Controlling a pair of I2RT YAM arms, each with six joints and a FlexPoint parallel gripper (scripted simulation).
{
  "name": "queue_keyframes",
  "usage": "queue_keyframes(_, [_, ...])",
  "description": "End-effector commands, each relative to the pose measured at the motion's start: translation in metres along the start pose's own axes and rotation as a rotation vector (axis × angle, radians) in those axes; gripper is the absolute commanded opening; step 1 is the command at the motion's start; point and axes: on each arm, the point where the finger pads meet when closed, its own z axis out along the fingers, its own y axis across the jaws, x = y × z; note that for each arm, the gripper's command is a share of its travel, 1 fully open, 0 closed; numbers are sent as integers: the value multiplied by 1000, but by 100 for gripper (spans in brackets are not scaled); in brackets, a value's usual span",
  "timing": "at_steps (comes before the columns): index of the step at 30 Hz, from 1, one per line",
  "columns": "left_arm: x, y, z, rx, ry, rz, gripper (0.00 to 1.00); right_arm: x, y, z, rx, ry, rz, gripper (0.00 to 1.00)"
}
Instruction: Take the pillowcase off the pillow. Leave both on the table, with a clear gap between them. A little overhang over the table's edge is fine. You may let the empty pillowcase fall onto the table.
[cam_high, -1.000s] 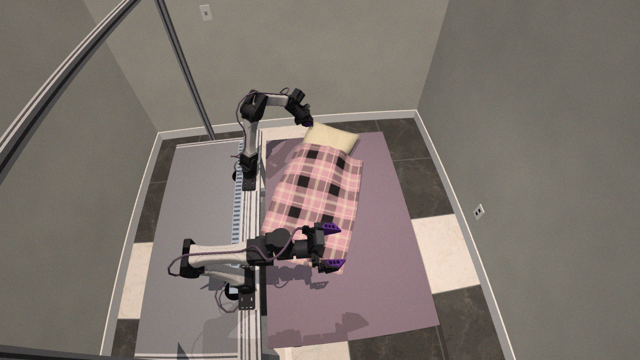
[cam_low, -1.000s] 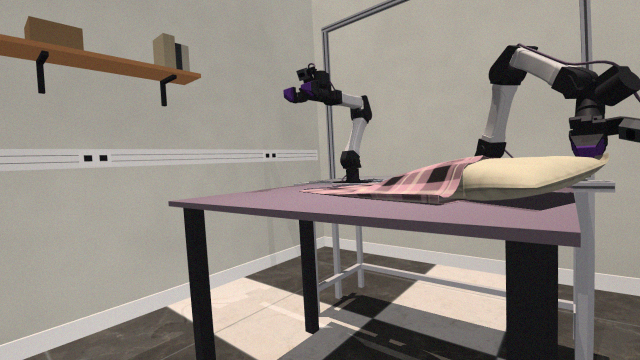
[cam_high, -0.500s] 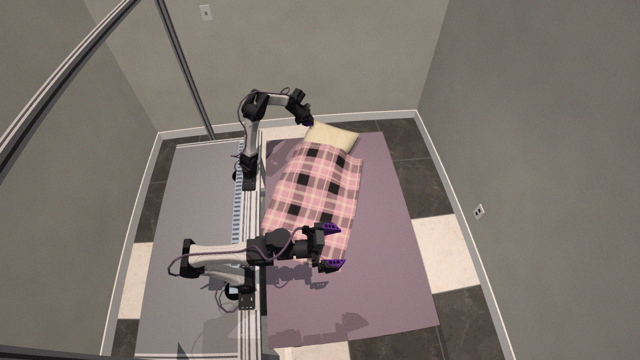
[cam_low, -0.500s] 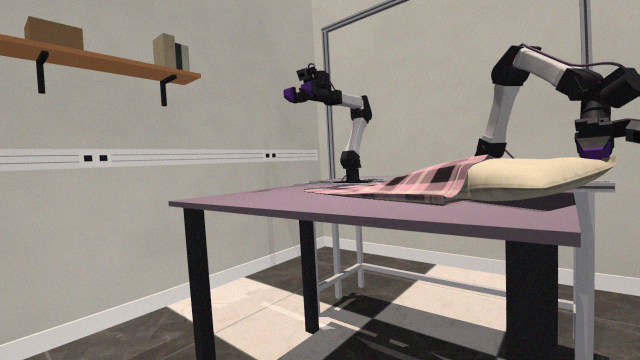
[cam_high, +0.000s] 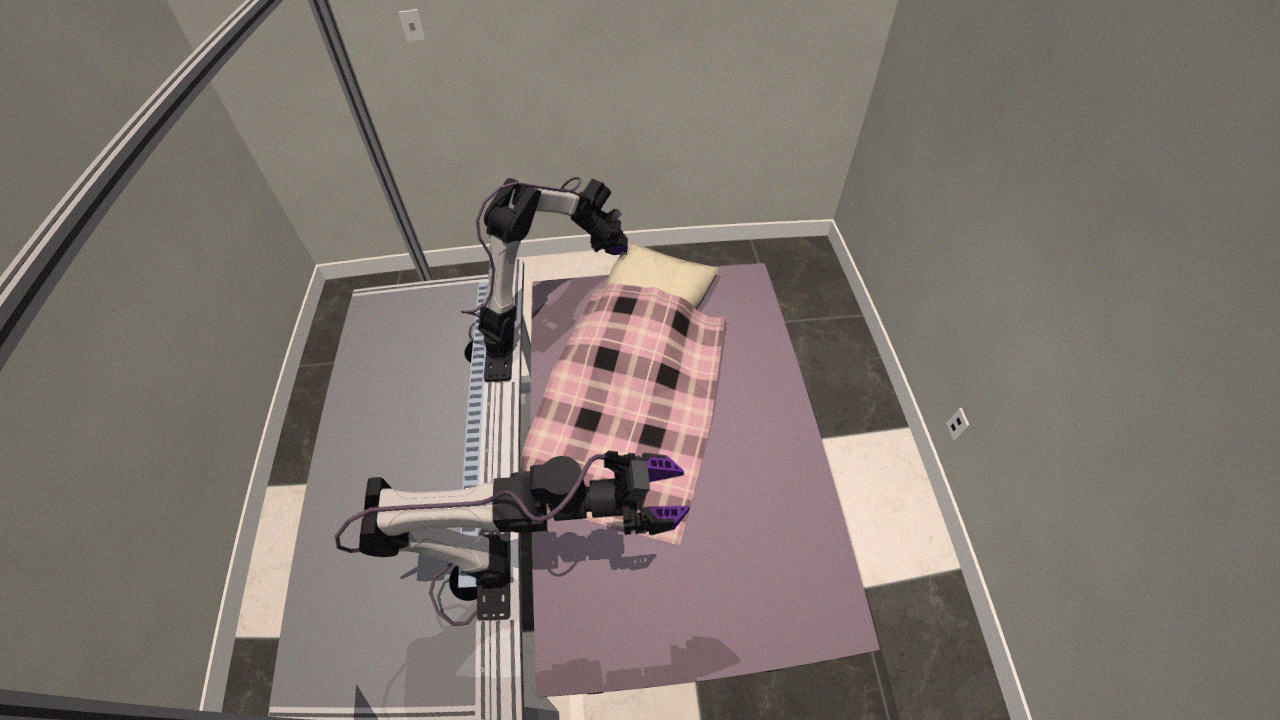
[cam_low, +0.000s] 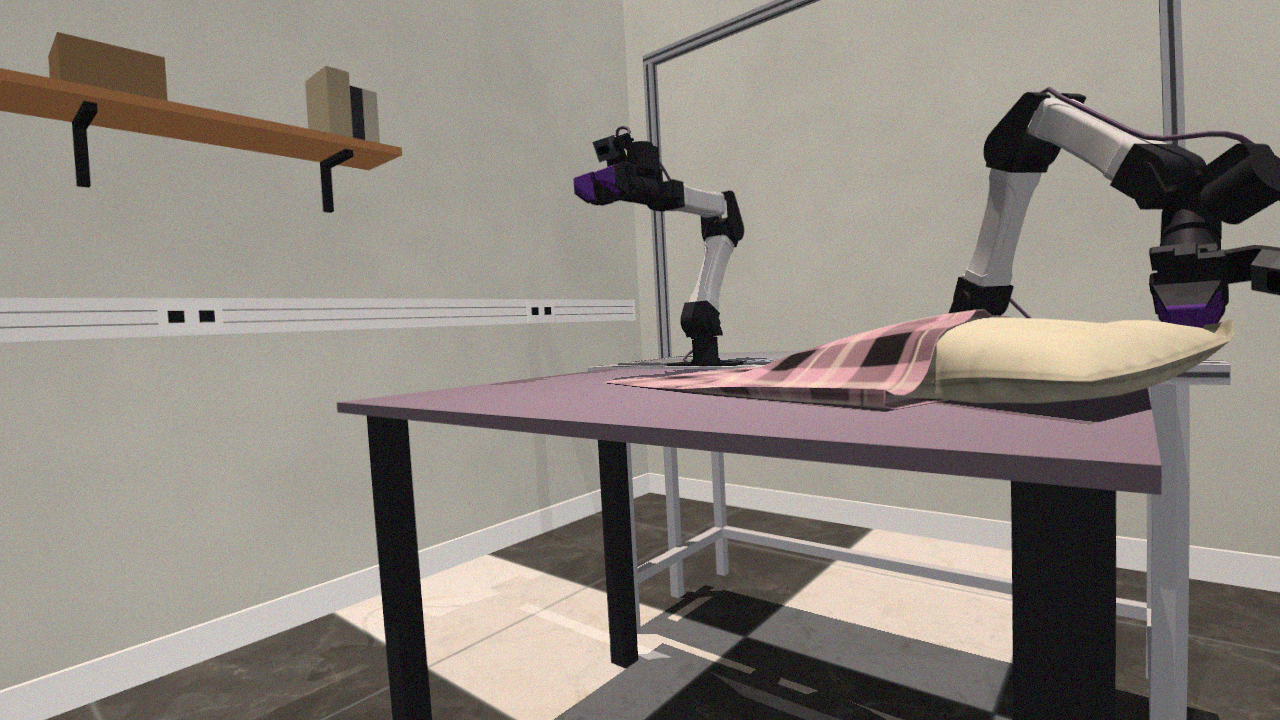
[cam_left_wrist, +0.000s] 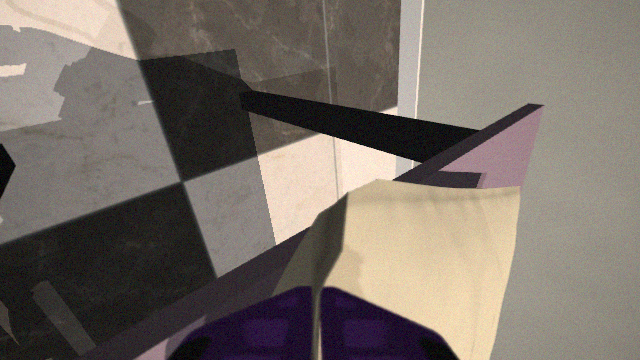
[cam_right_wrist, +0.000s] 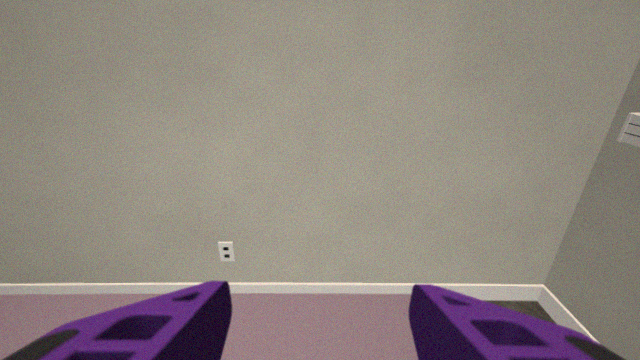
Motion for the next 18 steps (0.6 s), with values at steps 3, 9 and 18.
queue_keyframes(3, [1, -2, -1, 14, -9, 14, 0, -10, 3, -1, -12, -16, -5, 60])
queue_keyframes(9, [3, -5, -4, 15, -4, 13, 0, -10, 3, -1, -12, -16, -12, 60])
queue_keyframes(18, [10, -2, -4, 3, 17, 2, 0, -10, 3, -1, -12, -16, -11, 60])
